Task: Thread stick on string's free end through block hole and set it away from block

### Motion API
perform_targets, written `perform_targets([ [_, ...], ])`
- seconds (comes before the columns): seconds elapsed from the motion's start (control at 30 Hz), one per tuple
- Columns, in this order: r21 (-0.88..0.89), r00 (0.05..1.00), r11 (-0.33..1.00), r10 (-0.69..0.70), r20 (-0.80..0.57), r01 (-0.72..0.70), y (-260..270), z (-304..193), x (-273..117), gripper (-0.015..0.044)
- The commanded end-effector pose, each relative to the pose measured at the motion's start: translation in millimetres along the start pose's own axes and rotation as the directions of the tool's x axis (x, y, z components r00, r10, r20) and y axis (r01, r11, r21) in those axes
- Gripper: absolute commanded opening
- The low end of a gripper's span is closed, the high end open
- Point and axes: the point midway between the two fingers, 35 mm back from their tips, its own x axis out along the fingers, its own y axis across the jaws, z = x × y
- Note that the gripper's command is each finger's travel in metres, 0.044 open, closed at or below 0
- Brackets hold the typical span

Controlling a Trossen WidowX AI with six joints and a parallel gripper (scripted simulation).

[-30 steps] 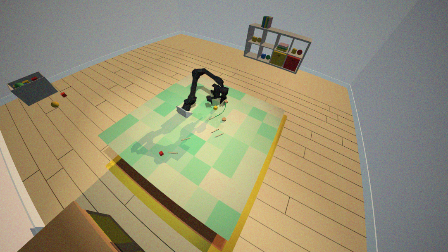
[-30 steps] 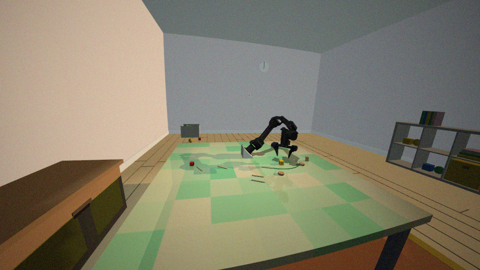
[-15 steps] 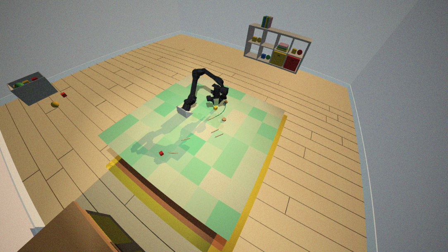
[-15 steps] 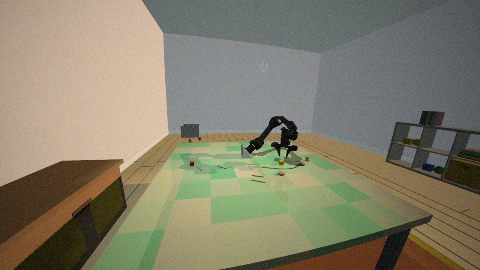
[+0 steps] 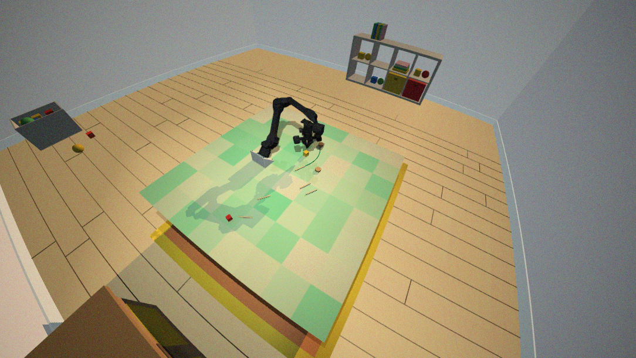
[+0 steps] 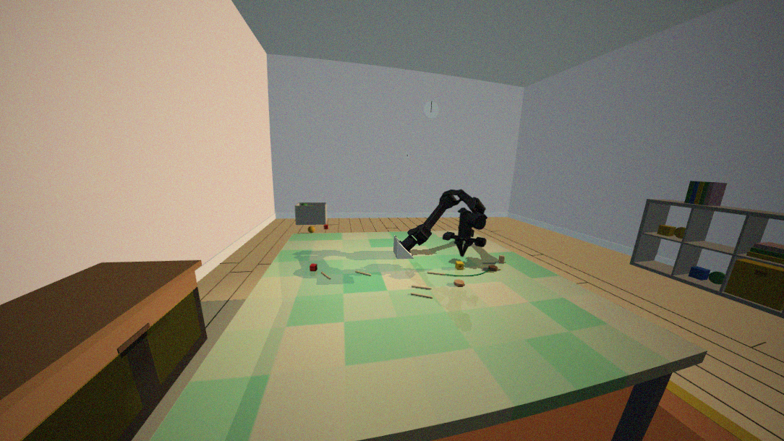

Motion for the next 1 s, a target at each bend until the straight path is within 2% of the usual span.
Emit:
perform_targets([
  [0.0,0.0,1.0,1.0,0.0,0.0,0.0,0.0,0.0,0.0,0.0],
  [0.37,0.0,1.0,1.0,0.0,0.0,0.0,0.0,0.0,0.0,0.0],
  [0.67,0.0,1.0,1.0,0.0,0.0,0.0,0.0,0.0,0.0,0.0236],
  [0.7,0.0,1.0,1.0,0.0,0.0,0.0,0.0,0.0,0.0,0.024],
  [0.73,0.0,1.0,1.0,0.0,0.0,0.0,0.0,0.0,0.0,0.024],
  [0.97,0.0,1.0,1.0,0.0,0.0,0.0,0.0,0.0,0.0,0.0056],
])
